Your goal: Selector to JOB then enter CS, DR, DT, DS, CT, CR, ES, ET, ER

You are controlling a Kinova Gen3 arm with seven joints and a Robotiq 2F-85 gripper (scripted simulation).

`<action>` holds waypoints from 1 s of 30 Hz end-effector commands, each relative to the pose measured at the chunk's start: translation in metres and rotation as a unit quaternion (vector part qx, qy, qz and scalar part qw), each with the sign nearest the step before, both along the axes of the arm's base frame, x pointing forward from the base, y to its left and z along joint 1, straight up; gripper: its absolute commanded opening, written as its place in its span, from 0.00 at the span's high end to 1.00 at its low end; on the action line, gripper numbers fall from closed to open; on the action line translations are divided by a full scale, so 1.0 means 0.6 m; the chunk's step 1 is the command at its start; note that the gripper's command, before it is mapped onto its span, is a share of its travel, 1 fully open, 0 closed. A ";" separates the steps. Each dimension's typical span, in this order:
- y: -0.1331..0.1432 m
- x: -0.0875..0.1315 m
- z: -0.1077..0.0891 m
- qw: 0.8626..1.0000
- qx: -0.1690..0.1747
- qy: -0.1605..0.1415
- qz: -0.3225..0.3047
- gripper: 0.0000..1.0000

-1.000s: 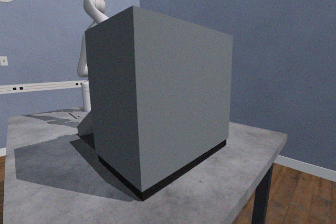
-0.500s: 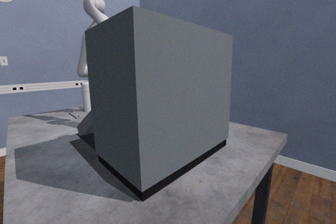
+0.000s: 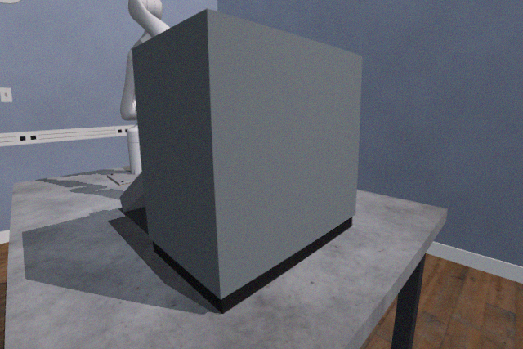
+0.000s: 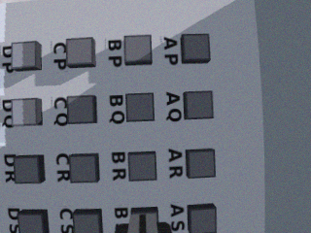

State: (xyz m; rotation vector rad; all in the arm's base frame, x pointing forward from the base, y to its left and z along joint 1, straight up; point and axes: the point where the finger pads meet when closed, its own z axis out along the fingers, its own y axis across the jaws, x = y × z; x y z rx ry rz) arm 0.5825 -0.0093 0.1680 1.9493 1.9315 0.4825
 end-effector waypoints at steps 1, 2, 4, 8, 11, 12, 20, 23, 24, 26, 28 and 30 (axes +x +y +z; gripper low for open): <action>0.000 0.000 0.003 1.000 0.000 -0.001 0.000 0.90; 0.000 -0.001 0.005 1.000 0.000 -0.001 0.000 0.90; 0.000 -0.004 0.010 1.000 0.000 -0.001 0.000 0.90; 0.000 -0.008 0.019 1.000 0.000 -0.001 0.000 0.90; 0.000 -0.011 0.023 1.000 0.000 -0.001 0.000 0.90; 0.000 -0.012 0.024 1.000 0.000 -0.001 0.000 0.90; 0.000 -0.013 0.027 1.000 0.000 -0.001 0.000 0.90; 0.002 -0.013 0.027 1.000 0.000 -0.001 0.000 0.90; 0.007 -0.013 0.027 1.000 0.000 -0.001 0.000 0.90; 0.023 -0.013 0.027 1.000 0.000 -0.001 0.000 0.90; 0.049 -0.012 0.026 1.000 0.000 -0.001 0.000 0.90; 0.077 -0.012 0.026 1.000 0.000 -0.001 0.000 0.90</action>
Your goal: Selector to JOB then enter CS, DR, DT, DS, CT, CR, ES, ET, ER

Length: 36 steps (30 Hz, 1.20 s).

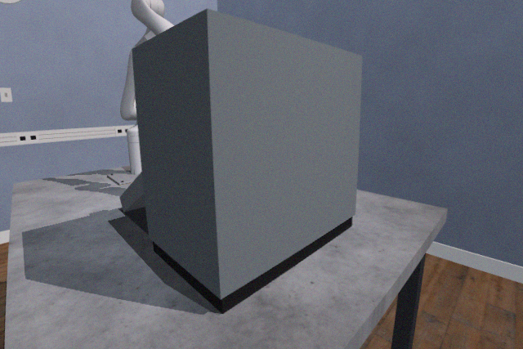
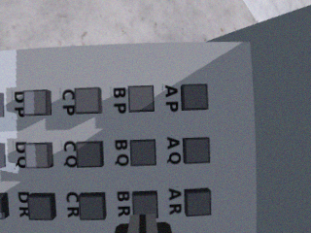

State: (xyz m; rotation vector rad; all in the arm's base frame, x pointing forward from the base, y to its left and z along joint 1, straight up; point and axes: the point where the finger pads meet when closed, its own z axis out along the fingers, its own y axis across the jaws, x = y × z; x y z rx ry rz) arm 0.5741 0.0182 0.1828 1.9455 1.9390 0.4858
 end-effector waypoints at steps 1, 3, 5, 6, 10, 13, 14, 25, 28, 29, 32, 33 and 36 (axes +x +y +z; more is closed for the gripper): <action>0.043 0.002 0.002 1.000 -0.001 -0.001 -0.003 0.90; 0.061 0.002 0.001 1.000 -0.001 -0.001 -0.003 0.90; 0.061 0.002 0.001 1.000 -0.001 -0.001 -0.003 0.90; 0.066 0.002 0.001 1.000 -0.001 -0.001 -0.003 0.90; 0.068 0.002 0.001 1.000 -0.001 -0.001 -0.003 0.90; 0.068 0.003 -0.001 1.000 -0.001 -0.001 -0.003 0.90; 0.068 0.004 -0.002 1.000 -0.001 -0.001 -0.003 0.90; 0.068 0.015 -0.022 1.000 -0.001 -0.001 -0.003 0.90; 0.067 0.018 -0.027 1.000 -0.001 -0.001 -0.003 0.90; 0.067 0.019 -0.029 1.000 -0.001 -0.001 -0.003 0.90; 0.067 0.020 -0.031 1.000 -0.001 -0.001 -0.003 0.90; 0.067 0.020 -0.031 1.000 -0.001 -0.001 -0.003 0.90; 0.067 0.020 -0.031 1.000 -0.001 -0.001 -0.003 0.90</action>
